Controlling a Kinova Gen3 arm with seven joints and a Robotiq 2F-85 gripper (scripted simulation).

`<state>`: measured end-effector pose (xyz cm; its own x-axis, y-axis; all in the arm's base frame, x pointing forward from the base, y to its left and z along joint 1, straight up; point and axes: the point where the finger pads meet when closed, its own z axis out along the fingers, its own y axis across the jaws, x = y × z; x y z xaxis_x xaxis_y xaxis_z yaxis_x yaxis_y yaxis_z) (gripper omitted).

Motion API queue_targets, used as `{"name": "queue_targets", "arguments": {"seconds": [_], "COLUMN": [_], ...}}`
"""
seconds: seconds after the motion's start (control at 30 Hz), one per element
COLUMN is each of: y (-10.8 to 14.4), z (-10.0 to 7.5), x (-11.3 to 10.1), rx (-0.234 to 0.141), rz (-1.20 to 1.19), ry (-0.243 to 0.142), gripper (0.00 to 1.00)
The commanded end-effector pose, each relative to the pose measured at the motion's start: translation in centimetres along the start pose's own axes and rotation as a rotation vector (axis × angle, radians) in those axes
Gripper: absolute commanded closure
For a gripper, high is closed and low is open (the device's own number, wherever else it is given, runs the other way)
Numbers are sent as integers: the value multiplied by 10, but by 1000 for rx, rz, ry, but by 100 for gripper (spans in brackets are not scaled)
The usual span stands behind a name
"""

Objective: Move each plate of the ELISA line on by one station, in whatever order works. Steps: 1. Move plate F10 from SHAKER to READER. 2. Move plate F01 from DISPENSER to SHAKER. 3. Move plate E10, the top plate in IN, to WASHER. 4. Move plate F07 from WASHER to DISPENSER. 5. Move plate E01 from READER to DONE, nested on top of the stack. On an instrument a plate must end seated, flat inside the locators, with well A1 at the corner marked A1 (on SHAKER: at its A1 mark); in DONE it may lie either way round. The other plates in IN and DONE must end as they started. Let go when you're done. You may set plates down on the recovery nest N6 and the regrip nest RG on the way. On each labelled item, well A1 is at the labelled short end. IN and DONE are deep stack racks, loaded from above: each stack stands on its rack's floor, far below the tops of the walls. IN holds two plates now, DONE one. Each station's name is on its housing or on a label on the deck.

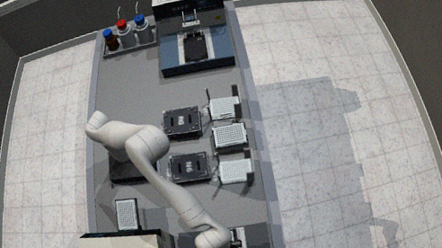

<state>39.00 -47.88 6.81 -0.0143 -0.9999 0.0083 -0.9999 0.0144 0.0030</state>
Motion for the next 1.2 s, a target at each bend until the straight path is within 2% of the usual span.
{"name": "queue_targets", "arguments": {"seconds": [0.0,0.63,1.17], "y": [-1,-1,0], "z": [1,21,18], "x": [1,0,0], "rx": [5,6,2], "rz": [-1,-1,0], "ry": [1,-1,1], "gripper": [6,6,6]}}
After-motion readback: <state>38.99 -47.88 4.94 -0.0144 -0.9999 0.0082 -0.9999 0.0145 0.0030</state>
